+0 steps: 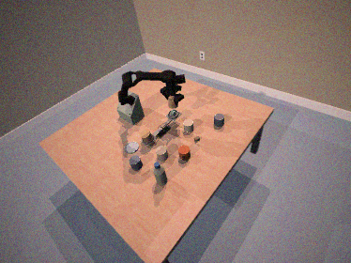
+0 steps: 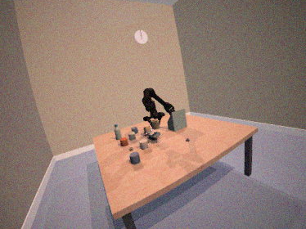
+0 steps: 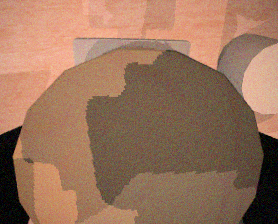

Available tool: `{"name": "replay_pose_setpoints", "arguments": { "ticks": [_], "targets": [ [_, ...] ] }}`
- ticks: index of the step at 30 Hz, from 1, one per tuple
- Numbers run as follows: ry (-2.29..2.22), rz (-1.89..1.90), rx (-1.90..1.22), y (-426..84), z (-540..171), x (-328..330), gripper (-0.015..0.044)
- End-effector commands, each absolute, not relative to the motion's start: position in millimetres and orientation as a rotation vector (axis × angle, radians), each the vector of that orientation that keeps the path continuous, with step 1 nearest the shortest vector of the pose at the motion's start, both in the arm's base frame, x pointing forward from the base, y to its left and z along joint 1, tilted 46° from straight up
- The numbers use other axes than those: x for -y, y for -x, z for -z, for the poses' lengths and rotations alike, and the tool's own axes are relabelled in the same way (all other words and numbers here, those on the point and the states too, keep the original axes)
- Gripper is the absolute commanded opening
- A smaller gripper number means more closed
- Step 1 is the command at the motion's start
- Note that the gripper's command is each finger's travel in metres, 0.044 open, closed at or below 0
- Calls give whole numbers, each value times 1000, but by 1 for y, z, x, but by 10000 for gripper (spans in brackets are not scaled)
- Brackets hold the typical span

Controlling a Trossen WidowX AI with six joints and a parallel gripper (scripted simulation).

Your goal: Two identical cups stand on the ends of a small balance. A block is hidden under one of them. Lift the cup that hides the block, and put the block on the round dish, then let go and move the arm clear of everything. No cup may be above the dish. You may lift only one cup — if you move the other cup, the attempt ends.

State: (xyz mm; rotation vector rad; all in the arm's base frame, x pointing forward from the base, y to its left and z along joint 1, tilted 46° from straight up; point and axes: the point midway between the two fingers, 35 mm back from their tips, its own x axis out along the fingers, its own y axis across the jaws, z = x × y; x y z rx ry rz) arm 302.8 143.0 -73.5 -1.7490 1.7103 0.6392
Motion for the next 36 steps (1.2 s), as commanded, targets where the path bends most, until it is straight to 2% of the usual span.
{"name": "replay_pose_setpoints", "arguments": {
  "ticks": [1, 18, 36],
  "targets": [
    [1751, -649, -1712, -290, 96, -149, 0],
    [1745, -651, -1704, -221, 203, -149, 0],
    [1746, -649, -1705, -223, 234, -119, 0]
  ]
}}
